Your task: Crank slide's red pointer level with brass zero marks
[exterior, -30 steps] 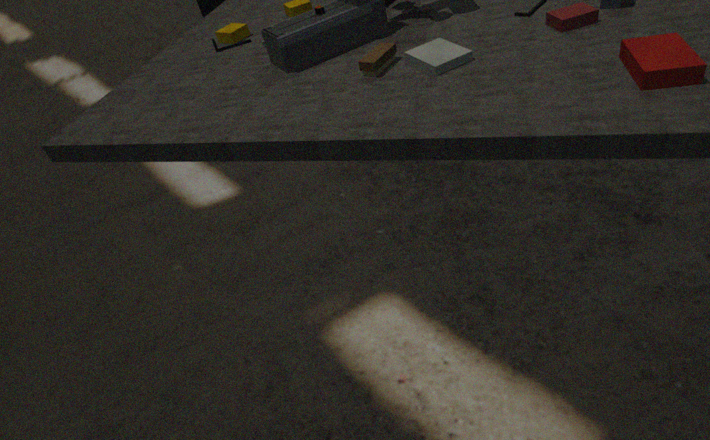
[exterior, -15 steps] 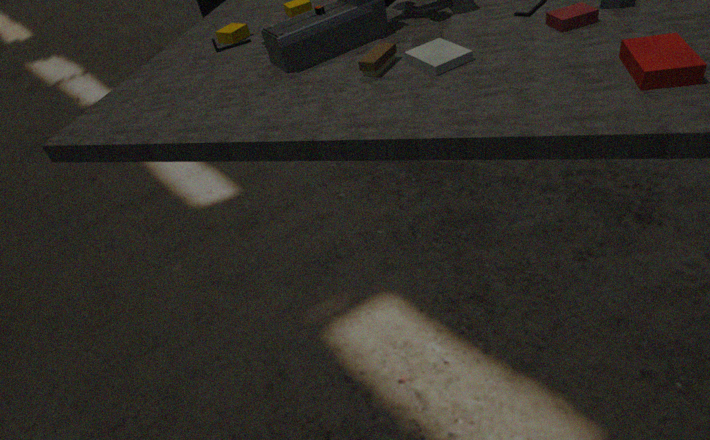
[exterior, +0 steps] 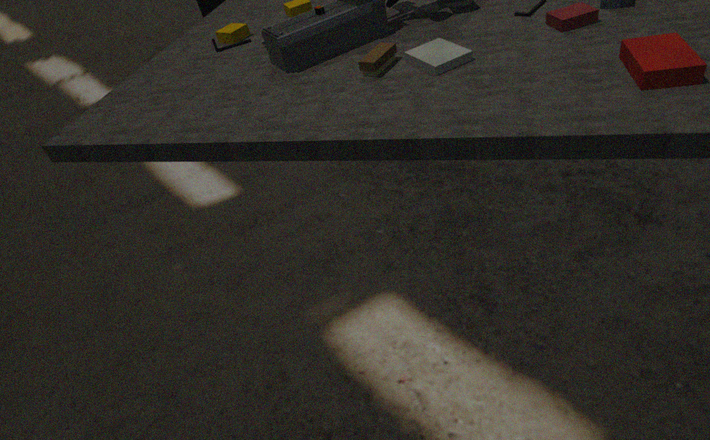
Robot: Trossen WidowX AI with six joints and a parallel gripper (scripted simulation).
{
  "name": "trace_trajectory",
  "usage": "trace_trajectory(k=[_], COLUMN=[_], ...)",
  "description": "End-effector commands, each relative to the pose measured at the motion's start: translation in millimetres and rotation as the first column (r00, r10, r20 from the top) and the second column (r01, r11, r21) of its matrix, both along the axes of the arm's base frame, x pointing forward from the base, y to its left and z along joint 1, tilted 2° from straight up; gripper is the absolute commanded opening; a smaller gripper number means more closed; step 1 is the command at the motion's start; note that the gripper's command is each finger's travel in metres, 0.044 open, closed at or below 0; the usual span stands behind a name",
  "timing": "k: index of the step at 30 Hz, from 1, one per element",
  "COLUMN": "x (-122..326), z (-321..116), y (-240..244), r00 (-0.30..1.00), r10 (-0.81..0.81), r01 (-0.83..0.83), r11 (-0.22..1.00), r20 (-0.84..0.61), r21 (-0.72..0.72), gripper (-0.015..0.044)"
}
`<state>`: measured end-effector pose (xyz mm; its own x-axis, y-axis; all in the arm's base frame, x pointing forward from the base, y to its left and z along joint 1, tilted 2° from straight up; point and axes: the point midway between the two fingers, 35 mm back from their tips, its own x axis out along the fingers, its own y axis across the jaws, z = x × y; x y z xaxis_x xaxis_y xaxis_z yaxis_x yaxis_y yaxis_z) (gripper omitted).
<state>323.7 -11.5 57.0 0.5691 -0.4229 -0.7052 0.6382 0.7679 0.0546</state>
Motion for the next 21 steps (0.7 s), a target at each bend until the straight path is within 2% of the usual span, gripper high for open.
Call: trace_trajectory(k=[1,8,21], x=[0.0,0.0,-1.4], z=[0.0,0.0,51.4], y=[-0.1,-0.1,-1.7], r00=[1.000,1.000,1.000], r10=[0.000,0.000,0.000], r01=[0.000,0.000,0.000], r11=[1.000,1.000,1.000], r20=[0.000,0.000,0.001], r21=[-0.001,-0.001,0.000], gripper=[0.0263,0.0440,0.0440])
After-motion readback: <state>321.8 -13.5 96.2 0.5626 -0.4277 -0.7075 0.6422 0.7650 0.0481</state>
